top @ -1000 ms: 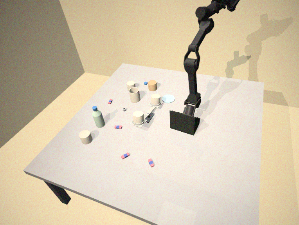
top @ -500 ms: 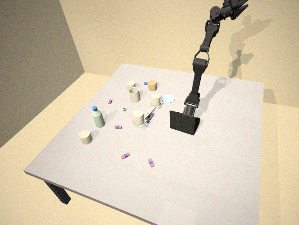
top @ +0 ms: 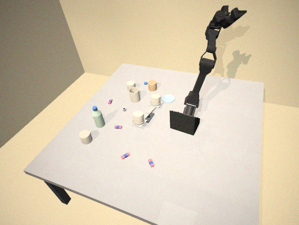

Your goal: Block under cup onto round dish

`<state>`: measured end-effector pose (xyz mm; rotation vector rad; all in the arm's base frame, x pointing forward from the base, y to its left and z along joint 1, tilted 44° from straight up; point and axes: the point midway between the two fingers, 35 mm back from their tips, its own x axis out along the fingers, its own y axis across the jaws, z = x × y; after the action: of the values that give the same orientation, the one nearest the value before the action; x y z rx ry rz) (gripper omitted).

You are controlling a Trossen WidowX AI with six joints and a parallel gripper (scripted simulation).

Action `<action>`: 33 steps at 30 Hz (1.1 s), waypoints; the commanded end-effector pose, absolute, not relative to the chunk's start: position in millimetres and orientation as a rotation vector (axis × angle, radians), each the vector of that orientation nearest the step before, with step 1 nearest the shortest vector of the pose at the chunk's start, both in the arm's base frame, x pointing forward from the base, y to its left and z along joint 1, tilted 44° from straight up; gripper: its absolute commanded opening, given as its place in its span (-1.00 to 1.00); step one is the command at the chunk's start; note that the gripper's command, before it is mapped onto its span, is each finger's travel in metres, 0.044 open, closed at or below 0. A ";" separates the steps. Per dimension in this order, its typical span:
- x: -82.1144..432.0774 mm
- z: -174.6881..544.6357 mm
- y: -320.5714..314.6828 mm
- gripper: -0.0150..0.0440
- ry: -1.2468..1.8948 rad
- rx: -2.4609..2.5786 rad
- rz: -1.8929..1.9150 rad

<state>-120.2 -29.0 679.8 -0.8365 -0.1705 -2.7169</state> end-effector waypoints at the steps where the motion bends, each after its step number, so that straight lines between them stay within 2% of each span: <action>1: -107.4 672.7 -70.2 1.00 -0.147 -0.809 -2.592; 16: -39.6 634.1 -172.6 1.00 -0.128 -0.649 -2.210; 25: 37.6 592.0 -226.0 1.00 -0.062 -0.529 -1.931; 33: 117.0 543.3 -247.3 1.00 0.016 -0.427 -1.687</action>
<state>83.2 -241.3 566.0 -0.4699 -0.0213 -1.7859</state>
